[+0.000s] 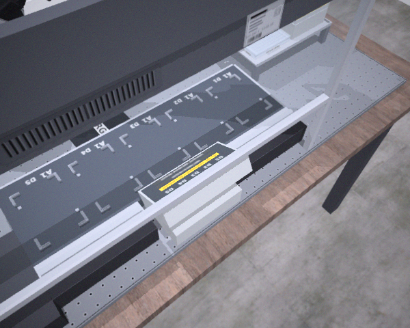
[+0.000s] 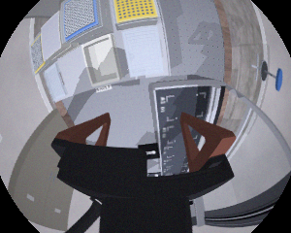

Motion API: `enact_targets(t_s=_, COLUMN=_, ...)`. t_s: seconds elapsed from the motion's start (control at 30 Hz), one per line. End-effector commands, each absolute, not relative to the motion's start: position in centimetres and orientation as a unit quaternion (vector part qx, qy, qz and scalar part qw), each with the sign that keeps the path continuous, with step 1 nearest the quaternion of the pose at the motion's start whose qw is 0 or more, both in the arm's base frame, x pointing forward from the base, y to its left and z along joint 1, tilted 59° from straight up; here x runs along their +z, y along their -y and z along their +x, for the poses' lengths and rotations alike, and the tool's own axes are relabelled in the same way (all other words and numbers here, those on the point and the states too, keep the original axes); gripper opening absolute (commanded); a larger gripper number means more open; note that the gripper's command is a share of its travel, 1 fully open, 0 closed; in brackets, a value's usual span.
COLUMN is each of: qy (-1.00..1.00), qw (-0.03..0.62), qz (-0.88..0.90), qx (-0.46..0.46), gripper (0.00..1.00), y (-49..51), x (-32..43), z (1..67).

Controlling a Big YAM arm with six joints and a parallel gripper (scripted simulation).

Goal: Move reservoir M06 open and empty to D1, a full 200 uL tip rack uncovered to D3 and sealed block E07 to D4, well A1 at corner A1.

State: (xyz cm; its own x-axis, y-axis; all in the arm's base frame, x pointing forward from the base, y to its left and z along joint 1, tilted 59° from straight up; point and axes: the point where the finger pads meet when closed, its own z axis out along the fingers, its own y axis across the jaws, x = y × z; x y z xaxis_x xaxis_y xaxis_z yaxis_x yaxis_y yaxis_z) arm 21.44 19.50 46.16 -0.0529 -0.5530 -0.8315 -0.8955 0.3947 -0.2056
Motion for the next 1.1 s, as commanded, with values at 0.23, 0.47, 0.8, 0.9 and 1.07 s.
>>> enact_targets(t_s=0.23, qy=-0.647, qw=0.482, qz=-0.571, qx=0.152, gripper=1.00, y=-21.9, x=51.7, z=21.1)
enact_targets(t_s=0.47, qy=-0.653, qw=0.481, qz=-0.563, qx=0.159, gripper=1.00, y=-23.8, x=54.6, z=21.1)
enact_targets(t_s=0.8, qy=-0.660, qw=0.468, qz=-0.566, qx=0.160, gripper=1.00, y=-25.5, x=52.8, z=22.0)
enact_targets(t_s=0.9, qy=-0.660, qw=0.468, qz=-0.566, qx=0.160, gripper=1.00, y=-26.2, x=52.3, z=22.4)
enact_targets(t_s=1.07, qy=-0.651, qw=0.485, qz=-0.562, qx=0.156, gripper=1.00, y=-25.2, x=54.2, z=21.8)
